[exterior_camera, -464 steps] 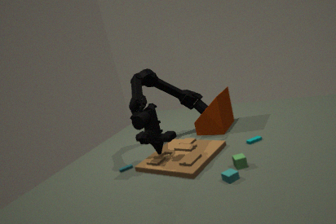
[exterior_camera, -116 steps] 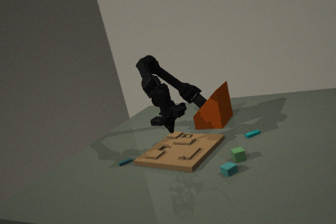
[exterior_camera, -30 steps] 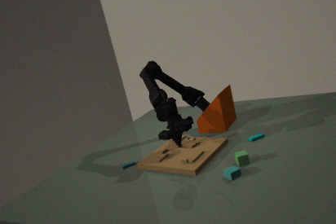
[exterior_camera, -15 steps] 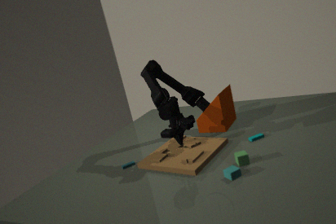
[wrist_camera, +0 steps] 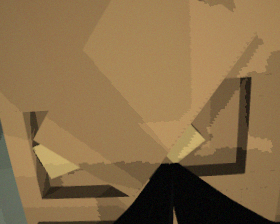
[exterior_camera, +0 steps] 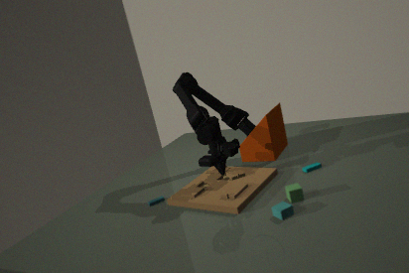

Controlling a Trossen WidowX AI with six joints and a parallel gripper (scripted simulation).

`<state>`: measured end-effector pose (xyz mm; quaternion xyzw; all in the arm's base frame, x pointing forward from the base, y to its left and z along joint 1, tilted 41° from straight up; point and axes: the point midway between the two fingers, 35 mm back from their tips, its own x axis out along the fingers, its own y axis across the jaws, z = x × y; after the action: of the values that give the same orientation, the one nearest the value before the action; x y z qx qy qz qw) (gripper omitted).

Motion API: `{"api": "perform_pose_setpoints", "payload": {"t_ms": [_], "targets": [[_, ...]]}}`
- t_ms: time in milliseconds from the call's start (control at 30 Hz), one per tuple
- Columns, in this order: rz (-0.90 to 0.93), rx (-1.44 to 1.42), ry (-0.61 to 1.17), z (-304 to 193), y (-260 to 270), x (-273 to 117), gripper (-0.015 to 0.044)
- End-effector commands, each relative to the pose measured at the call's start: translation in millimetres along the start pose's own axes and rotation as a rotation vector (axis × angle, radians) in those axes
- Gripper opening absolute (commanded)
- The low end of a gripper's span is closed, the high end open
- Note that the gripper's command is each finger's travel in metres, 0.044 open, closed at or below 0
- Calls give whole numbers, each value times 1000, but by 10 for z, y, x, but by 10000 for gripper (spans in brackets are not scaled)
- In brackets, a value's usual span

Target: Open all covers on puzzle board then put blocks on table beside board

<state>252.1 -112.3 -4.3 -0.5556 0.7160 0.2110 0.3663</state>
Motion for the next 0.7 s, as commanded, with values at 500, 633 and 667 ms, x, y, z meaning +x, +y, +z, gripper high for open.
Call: {"api": "perform_pose_setpoints", "payload": {"t_ms": [500,633,667], "targets": [[6,0,0,76,223,12,0],[6,0,0,100,270,12,0],[6,0,0,105,282,12,0]]}}
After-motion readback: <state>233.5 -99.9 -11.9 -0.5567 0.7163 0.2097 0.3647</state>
